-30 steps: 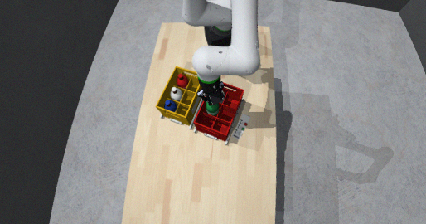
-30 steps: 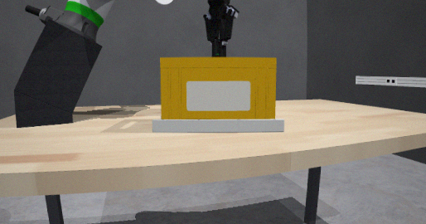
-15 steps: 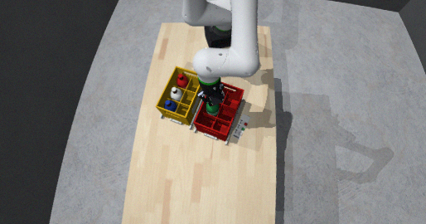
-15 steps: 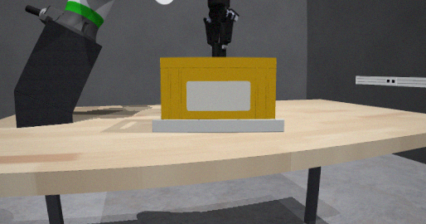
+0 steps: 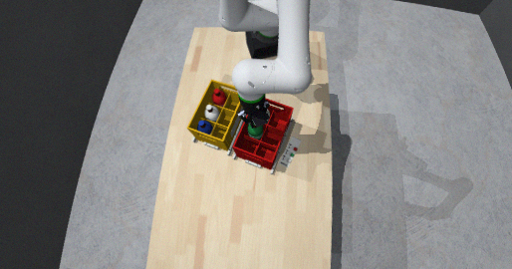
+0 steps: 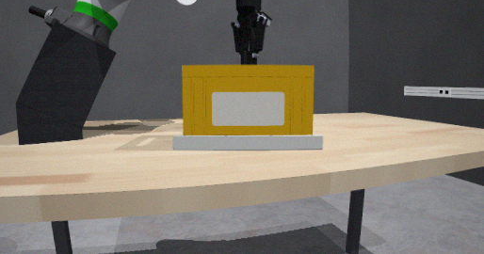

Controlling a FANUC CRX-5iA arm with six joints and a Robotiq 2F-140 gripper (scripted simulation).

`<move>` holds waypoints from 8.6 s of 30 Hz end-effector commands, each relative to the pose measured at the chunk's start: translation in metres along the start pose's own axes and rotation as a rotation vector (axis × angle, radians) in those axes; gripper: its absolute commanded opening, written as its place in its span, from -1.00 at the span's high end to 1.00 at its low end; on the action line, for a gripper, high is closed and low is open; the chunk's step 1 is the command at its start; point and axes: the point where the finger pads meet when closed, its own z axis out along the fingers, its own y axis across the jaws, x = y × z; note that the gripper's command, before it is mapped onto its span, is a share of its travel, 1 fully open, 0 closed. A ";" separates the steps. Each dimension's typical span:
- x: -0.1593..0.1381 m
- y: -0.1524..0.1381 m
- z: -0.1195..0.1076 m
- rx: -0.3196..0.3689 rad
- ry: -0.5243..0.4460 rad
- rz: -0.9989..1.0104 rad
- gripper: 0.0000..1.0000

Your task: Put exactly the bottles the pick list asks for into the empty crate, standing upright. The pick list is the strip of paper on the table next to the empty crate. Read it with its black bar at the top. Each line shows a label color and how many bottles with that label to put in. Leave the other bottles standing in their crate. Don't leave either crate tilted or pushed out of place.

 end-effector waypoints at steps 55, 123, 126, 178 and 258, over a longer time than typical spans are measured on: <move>0.001 0.000 0.022 -0.001 0.001 0.000 0.80; 0.001 0.000 -0.061 -0.001 0.001 0.000 0.12; -0.008 0.005 -0.061 -0.001 0.001 0.000 0.12; -0.221 0.093 -0.061 -0.001 0.000 0.000 0.12; -0.236 0.099 0.015 -0.001 0.000 0.000 0.12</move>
